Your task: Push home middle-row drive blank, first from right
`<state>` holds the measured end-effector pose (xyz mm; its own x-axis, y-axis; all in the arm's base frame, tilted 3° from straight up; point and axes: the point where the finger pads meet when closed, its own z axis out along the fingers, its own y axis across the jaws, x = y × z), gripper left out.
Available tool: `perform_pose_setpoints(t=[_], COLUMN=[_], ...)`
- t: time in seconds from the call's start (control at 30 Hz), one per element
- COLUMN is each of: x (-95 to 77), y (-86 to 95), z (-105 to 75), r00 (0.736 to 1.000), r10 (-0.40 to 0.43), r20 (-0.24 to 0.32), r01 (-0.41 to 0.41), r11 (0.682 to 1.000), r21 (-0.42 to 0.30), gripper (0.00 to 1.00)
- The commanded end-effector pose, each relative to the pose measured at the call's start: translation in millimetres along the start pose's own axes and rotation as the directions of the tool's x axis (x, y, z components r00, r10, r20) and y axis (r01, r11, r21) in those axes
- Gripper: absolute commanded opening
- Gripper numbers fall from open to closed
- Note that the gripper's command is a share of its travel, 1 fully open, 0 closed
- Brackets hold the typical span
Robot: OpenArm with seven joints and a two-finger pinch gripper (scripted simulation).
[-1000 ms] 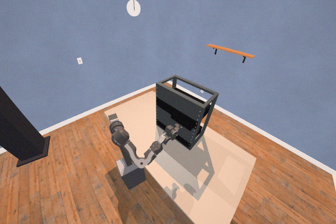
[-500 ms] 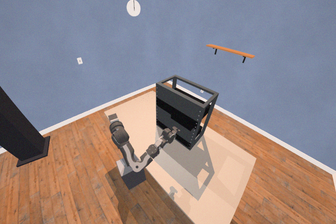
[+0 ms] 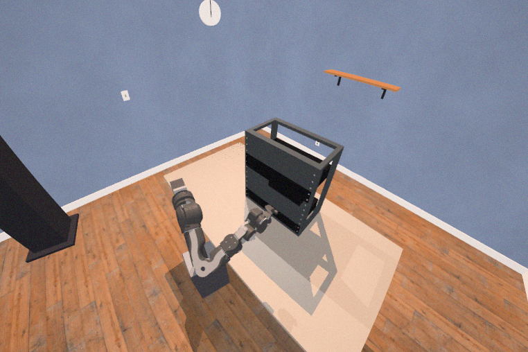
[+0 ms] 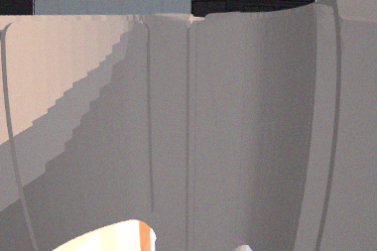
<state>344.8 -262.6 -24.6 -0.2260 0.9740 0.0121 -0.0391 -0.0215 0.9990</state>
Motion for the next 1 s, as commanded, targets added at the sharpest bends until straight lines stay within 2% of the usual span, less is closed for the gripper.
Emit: perform_pose_setpoints(t=[0.0, 0.1, 0.4, 0.57, 0.97], x=[2.1, 1.6, -2.5, -2.9, -4.6], y=[0.2, 0.1, -1.1, -3.5, -4.0], z=[-5.1, -9.4, -47.3, -61.8, -71.8], r00=[1.000, 1.000, 1.000, 1.000, 1.000], r10=[0.002, 0.002, 0.001, 0.005, 0.006], r20=[-0.014, -0.014, -0.014, -0.018, -0.017], r01=[-0.002, -0.002, -0.001, -0.004, -0.006], r11=[1.000, 1.000, 1.000, 1.000, 1.000], r21=[0.000, 0.001, 0.002, 0.008, 0.008], gripper=[0.00, 0.00, 0.00, 0.00, 0.00])
